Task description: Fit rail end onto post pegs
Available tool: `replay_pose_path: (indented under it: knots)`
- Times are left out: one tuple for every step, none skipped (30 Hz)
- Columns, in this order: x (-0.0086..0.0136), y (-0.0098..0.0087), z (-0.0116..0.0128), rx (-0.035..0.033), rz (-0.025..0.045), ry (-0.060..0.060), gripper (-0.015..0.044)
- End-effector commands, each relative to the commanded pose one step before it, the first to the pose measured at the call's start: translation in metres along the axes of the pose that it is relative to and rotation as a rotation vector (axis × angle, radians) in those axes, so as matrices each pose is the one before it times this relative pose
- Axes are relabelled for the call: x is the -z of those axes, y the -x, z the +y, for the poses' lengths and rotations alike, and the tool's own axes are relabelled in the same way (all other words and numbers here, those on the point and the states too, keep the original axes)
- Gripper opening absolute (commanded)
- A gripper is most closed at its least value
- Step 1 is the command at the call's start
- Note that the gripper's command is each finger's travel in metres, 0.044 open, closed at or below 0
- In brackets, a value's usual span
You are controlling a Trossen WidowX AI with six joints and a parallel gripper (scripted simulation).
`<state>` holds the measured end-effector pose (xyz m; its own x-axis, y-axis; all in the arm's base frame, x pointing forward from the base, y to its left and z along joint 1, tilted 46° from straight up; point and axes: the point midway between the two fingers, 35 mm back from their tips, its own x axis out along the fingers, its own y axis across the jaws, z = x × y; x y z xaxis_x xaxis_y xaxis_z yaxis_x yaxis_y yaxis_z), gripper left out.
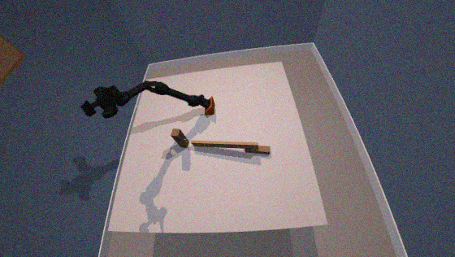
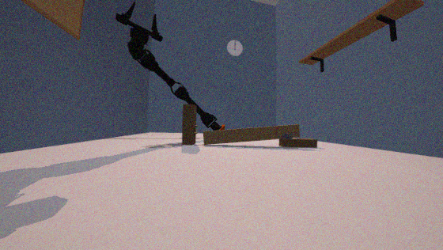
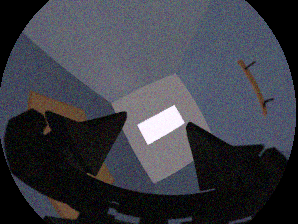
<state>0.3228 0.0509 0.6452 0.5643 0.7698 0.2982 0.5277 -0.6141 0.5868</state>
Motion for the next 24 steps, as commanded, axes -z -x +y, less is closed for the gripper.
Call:
replay_pose_path:
  knots:
    - [-0.00236,-0.0006,0.00085,-0.00442,-0.00294,0.0044,0.0426]
    - [-0.00718,-0.0018,0.00242,-0.01297,-0.0095,0.0134,0.044]
    - [-0.01227,-0.00308,0.00346,-0.02049,-0.01806,0.0227,0.044]
    - [-0.01538,-0.00393,0.00315,-0.02271,-0.02555,0.0285,0.044]
    - [-0.01577,-0.00417,0.00187,-0.01988,-0.02922,0.0296,0.044]
    - [-0.01603,-0.00441,0.00055,-0.01666,-0.03255,0.0308,0.044]
    - [-0.01617,-0.00465,-0.00081,-0.01309,-0.03553,0.032,0.044]
    - [-0.00948,-0.00291,-0.0012,-0.0059,-0.02212,0.0194,0.044]
    - [-0.00867,-0.00275,-0.00153,-0.00418,-0.02099,0.0183,0.044]
    - [-0.00968,-0.00316,-0.00219,-0.00325,-0.0243,0.021,0.044]
    - [-0.01039,-0.00351,-0.00293,-0.00173,-0.02708,0.0234,0.044]
    - [-0.01075,-0.00378,-0.00371,0.00023,-0.02913,0.0253,0.044]
    - [-0.01083,-0.00399,-0.00448,0.00247,-0.03051,0.0268,0.044]
    - [-0.01059,-0.00411,-0.00516,0.0048,-0.03102,0.0277,0.044]
    - [-0.01018,-0.00418,-0.00576,0.00707,-0.03098,0.0283,0.044]
    - [-0.00957,-0.00418,-0.00621,0.00912,-0.03028,0.0284,0.044]
    - [-0.00891,-0.00414,-0.00656,0.01093,-0.02925,0.0283,0.044]
    - [-0.00824,-0.0041,-0.00684,0.01253,-0.02809,0.0282,0.044]
    - [-0.00754,-0.00402,-0.00701,0.01384,-0.02671,0.0279,0.044]
    - [-0.00692,-0.00396,-0.00716,0.01506,-0.02546,0.0277,0.044]
    - [-0.00632,-0.00386,-0.00738,0.01631,-0.02435,0.0277,0.044]
    - [-0.00581,-0.00384,-0.00753,0.01743,-0.02332,0.0278,0.044]
    - [-0.00535,-0.00384,-0.00771,0.01859,-0.02243,0.0281,0.044]
    - [-0.00495,-0.00389,-0.00796,0.01992,-0.02176,0.0288,0.044]
